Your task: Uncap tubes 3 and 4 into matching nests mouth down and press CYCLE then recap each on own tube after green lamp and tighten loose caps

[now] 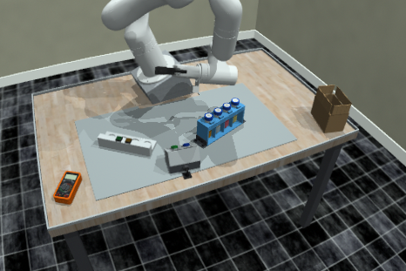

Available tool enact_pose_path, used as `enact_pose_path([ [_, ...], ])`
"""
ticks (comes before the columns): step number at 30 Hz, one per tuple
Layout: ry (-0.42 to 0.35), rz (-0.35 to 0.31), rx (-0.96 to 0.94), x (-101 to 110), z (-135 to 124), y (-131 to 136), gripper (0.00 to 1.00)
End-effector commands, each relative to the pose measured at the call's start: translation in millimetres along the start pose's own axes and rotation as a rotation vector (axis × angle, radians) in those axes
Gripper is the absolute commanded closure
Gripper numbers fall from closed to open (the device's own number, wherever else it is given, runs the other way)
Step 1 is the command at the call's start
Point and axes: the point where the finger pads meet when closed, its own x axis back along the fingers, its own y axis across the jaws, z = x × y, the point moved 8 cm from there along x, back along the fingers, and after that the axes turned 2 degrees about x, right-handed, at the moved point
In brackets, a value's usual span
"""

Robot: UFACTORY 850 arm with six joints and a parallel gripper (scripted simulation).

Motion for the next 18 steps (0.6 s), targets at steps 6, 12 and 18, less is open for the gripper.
enact_pose_path([
  [6,0.0,0.0,-0.001,0.2,-0.2,0.3,0.54],
  [12,0.0,0.0,-0.001,0.2,-0.2,0.3,0.54],
  [18,0.056,0.037,0.044,-2.9,9.7,6.4,0.54],
])
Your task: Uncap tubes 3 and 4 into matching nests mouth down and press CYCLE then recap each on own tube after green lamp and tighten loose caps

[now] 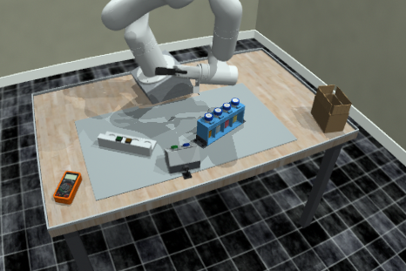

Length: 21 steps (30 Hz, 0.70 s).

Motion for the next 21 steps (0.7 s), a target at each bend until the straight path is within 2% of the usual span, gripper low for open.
enact_pose_path([
  [1,0.069,0.055,0.058,-6.7,10.2,5.5,0.54],
  [9,0.242,0.191,0.207,-19.0,19.4,16.5,0.54],
  [12,0.304,0.224,0.252,-22.0,25.4,20.6,0.54],
  [14,0.304,0.224,0.252,-22.0,25.4,20.6,0.54],
  [17,0.382,0.257,0.305,-24.7,35.7,25.9,0.54],
  [21,0.483,0.296,0.371,-28.1,35.2,31.5,0.54],
])
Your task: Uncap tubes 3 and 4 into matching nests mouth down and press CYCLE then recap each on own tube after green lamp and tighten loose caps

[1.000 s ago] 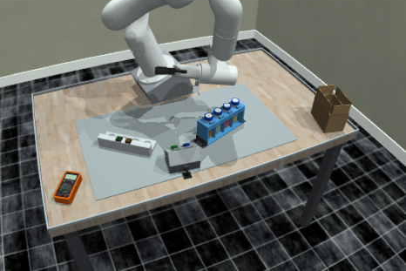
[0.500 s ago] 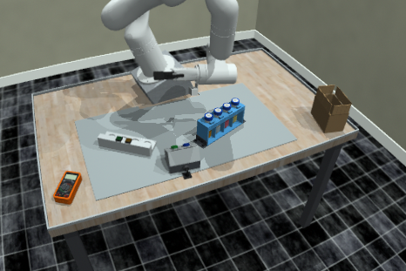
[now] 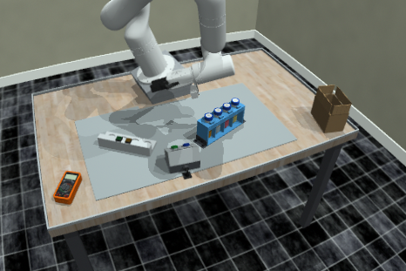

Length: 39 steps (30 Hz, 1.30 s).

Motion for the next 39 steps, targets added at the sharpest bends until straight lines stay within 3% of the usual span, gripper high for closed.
enact_pose_path([
  [1,0.126,0.049,0.091,-4.0,2.4,11.4,0.54],
  [8,0.308,0.082,0.216,-6.5,4.5,25.5,0.54],
  [10,0.308,0.082,0.216,-6.5,4.5,25.5,0.54],
  [21,0.599,0.068,0.402,-7.4,5.4,47.2,0.54],
  [25,0.705,0.042,0.465,-6.2,4.9,55.5,0.54],
  [27,0.705,0.042,0.465,-6.2,4.9,55.5,0.54],
  [39,1.006,-0.102,0.639,0.3,-3.1,79.8,0.54],
])
